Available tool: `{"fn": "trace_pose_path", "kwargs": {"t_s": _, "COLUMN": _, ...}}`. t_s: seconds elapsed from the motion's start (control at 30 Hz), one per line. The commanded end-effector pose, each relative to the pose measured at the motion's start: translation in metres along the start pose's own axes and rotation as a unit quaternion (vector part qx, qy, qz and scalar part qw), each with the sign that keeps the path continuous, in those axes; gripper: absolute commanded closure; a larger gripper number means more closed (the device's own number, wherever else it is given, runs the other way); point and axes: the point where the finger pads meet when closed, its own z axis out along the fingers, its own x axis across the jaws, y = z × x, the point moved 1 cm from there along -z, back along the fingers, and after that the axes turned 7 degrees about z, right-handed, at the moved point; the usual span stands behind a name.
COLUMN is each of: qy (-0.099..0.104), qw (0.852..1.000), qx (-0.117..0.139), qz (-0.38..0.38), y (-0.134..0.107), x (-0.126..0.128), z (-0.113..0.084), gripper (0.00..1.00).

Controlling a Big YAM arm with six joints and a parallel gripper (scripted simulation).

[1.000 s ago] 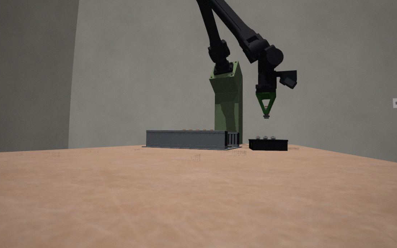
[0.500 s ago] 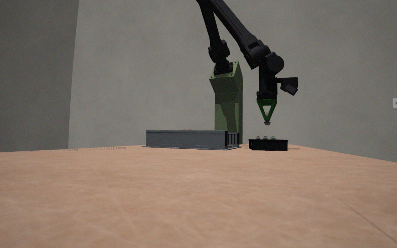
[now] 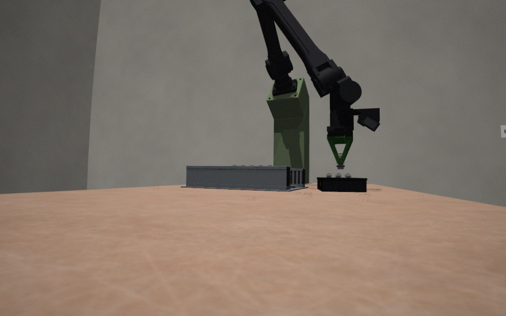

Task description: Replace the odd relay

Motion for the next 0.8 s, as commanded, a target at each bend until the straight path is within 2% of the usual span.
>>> {"fn": "trace_pose_path", "kwargs": {"t_s": 0.0, "qy": -0.012, "qw": 1.000, "qx": -0.006, "qz": 0.005, "y": 0.003, "x": -0.016, "z": 0.008, "gripper": 1.00}}
{"fn": "trace_pose_path", "kwargs": {"t_s": 0.27, "qy": -0.010, "qw": 1.000, "qx": -0.003, "qz": 0.004, "y": 0.000, "x": -0.014, "z": 0.029, "gripper": 1.00}}
{"fn": "trace_pose_path", "kwargs": {"t_s": 0.43, "qy": -0.014, "qw": 1.000, "qx": -0.010, "qz": 0.004, "y": 0.008, "x": -0.018, "z": 0.026, "gripper": 1.00}}
{"fn": "trace_pose_path", "kwargs": {"t_s": 0.77, "qy": -0.009, "qw": 1.000, "qx": -0.004, "qz": 0.004, "y": 0.002, "x": -0.013, "z": 0.047, "gripper": 1.00}}
